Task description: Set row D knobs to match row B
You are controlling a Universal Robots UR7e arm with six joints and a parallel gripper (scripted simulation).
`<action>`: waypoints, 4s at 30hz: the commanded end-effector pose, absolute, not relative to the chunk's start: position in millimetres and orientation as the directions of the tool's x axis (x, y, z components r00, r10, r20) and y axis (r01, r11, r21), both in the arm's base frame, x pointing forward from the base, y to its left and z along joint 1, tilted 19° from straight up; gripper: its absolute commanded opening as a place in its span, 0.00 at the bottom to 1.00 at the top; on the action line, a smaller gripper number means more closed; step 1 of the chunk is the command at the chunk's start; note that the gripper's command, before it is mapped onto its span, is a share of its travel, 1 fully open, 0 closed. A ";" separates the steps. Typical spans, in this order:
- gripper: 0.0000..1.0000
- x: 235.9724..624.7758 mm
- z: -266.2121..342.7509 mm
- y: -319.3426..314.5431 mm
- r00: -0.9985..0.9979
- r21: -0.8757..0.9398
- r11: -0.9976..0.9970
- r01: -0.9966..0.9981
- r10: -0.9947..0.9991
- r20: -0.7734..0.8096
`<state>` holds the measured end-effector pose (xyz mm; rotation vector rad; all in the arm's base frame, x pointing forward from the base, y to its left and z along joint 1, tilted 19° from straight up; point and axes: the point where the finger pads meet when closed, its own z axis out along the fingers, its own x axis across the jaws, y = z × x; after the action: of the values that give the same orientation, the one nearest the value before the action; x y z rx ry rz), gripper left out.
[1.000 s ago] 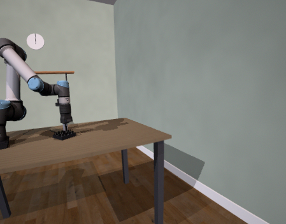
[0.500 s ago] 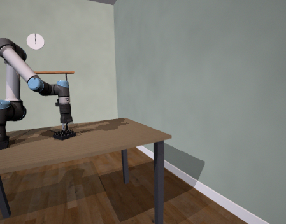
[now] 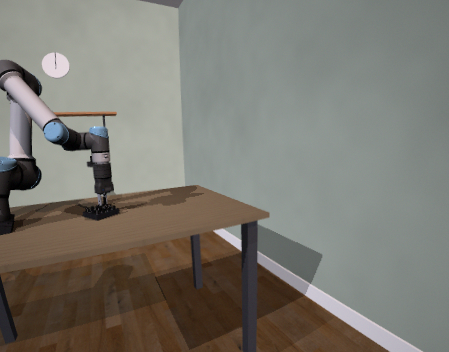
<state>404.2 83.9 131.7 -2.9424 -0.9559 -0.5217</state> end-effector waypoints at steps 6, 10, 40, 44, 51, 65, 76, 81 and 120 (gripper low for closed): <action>0.46 404.5 132.3 83.8 0.759 0.098 -0.814 0.572 0.571 0.314; 0.46 403.4 135.7 83.4 0.759 0.098 -0.814 0.572 0.571 0.314; 0.46 392.7 168.1 79.8 0.759 0.098 -0.814 0.572 0.571 0.314; 0.46 392.7 168.1 79.8 0.758 0.099 -0.813 0.573 0.572 0.314; 0.46 391.8 168.4 80.1 0.731 0.113 -0.786 0.607 0.609 0.309; 0.46 387.0 170.5 81.1 0.518 0.200 -0.570 0.797 0.815 0.261; 0.46 384.0 172.9 81.0 0.278 0.264 -0.324 0.909 0.940 0.196; 0.46 383.1 174.3 80.6 0.151 0.288 -0.192 0.938 0.976 0.158; 0.46 387.0 186.8 79.1 -0.628 0.305 0.631 0.713 0.769 -0.122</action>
<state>386.2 79.2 185.4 -1.4958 -3.0038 -0.3959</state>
